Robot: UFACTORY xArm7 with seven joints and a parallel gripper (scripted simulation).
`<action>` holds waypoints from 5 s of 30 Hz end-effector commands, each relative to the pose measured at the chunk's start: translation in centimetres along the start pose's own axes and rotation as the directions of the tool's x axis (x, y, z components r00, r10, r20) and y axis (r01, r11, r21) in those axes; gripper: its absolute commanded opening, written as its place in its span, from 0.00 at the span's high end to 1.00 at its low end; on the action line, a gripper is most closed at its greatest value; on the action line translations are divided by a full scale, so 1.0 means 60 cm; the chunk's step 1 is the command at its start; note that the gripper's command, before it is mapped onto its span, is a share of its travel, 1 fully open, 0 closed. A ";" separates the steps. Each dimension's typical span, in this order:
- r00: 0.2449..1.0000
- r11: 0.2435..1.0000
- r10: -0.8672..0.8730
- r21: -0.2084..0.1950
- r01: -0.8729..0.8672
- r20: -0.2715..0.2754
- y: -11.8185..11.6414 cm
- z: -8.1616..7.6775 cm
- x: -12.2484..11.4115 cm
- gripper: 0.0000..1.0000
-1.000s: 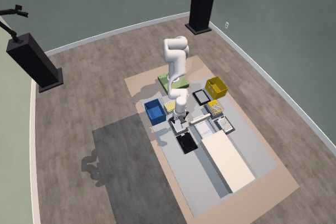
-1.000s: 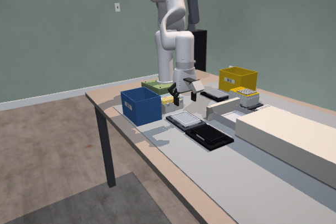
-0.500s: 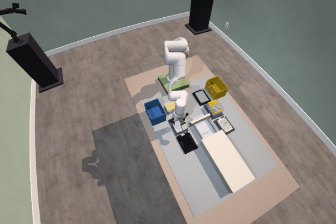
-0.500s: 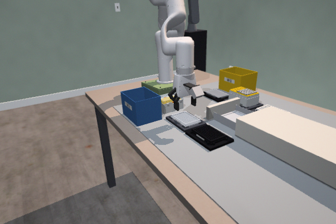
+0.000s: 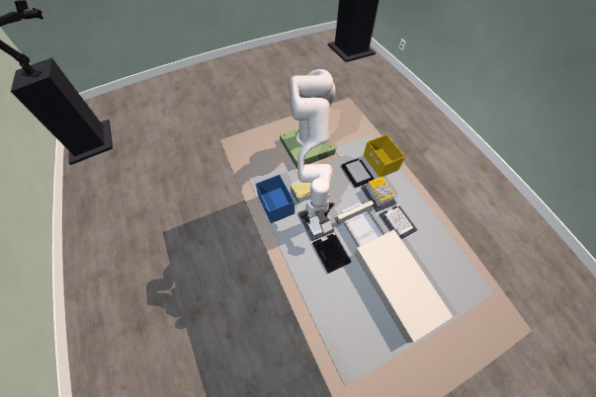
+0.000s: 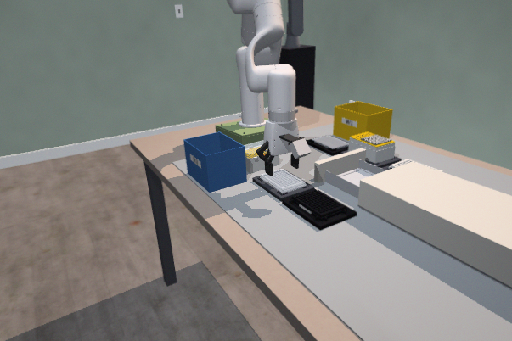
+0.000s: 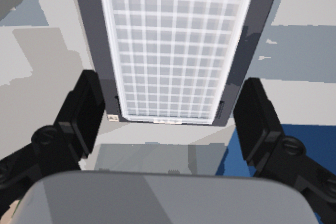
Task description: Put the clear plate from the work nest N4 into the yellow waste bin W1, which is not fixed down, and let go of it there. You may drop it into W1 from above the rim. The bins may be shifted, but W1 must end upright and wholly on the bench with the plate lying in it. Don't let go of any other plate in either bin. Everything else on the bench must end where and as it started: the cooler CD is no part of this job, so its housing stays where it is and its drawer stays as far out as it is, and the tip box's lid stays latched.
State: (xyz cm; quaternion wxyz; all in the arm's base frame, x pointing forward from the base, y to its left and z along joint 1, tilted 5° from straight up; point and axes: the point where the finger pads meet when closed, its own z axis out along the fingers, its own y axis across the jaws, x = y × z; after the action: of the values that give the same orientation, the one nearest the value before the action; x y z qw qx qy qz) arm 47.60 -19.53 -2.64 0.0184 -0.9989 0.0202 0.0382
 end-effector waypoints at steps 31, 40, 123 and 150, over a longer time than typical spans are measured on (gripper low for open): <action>1.000 1.000 0.000 -0.002 0.000 -0.006 0.001 0.026 0.004 0.00; 1.000 1.000 0.000 -0.002 0.000 -0.006 0.001 0.034 0.004 0.00; 1.000 1.000 0.000 -0.002 0.000 -0.006 0.001 0.038 0.004 1.00; 1.000 1.000 0.000 -0.002 0.000 -0.006 0.001 0.010 0.004 1.00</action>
State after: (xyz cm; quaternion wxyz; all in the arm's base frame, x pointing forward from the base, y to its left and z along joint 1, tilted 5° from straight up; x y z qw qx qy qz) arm 47.57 -19.51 -3.68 0.0182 -0.9989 0.0202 0.0376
